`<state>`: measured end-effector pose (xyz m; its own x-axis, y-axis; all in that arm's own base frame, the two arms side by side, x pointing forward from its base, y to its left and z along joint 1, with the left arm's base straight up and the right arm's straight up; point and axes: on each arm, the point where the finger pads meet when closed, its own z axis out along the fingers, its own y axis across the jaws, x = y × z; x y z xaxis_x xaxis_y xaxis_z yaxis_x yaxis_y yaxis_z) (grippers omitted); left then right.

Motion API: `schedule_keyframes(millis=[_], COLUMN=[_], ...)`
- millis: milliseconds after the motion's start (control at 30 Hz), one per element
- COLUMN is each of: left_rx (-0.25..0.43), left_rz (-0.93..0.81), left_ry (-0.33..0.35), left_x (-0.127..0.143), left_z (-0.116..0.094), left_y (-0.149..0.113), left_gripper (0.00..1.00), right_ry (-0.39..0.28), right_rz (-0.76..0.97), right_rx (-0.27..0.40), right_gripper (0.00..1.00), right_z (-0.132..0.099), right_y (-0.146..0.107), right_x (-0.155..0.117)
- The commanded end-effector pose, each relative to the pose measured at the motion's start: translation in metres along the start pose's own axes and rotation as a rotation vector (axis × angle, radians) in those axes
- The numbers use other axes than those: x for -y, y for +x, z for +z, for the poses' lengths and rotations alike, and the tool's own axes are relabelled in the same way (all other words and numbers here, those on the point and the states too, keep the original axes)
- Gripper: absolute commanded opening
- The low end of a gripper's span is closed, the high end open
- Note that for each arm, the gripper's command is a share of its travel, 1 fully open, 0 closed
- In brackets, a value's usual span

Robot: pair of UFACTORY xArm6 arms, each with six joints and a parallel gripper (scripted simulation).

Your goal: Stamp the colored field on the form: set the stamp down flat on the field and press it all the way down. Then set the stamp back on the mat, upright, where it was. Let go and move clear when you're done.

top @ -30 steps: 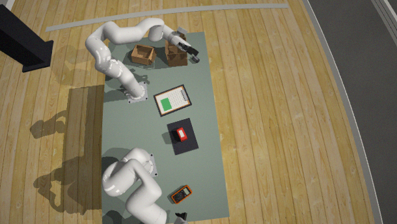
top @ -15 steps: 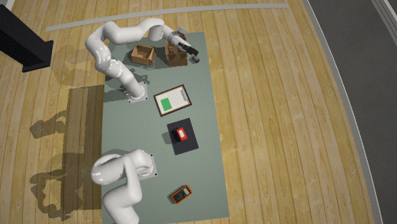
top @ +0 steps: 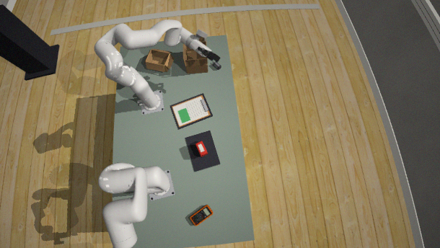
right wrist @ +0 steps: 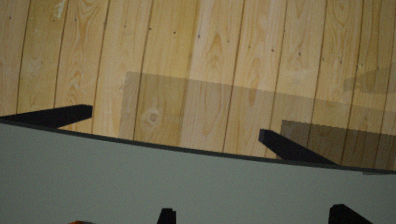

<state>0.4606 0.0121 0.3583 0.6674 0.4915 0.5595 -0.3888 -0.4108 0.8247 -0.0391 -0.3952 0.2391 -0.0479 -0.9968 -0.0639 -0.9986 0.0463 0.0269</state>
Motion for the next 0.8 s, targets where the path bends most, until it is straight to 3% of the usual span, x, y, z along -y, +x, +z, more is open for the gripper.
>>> schedule_keyframes(millis=[0,700,767], left_rx=[-0.001,0.004,0.031], left_rz=[0.004,0.003,-0.002], left_ry=[-0.001,0.000,0.001], left_x=[-0.001,-0.001,-0.001], left_z=[0.000,0.001,0.006], left_y=[0.001,0.000,-0.005], left_gripper=[1.00,1.00,1.00], right_ry=[0.018,0.031,0.031], right_rz=[0.067,0.126,0.126], right_rx=[-0.036,-0.062,-0.062], right_gripper=[1.00,1.00,1.00], right_z=[-0.006,-0.010,-0.010], right_y=[0.001,0.000,0.000], right_x=[-0.016,-0.030,-0.030])
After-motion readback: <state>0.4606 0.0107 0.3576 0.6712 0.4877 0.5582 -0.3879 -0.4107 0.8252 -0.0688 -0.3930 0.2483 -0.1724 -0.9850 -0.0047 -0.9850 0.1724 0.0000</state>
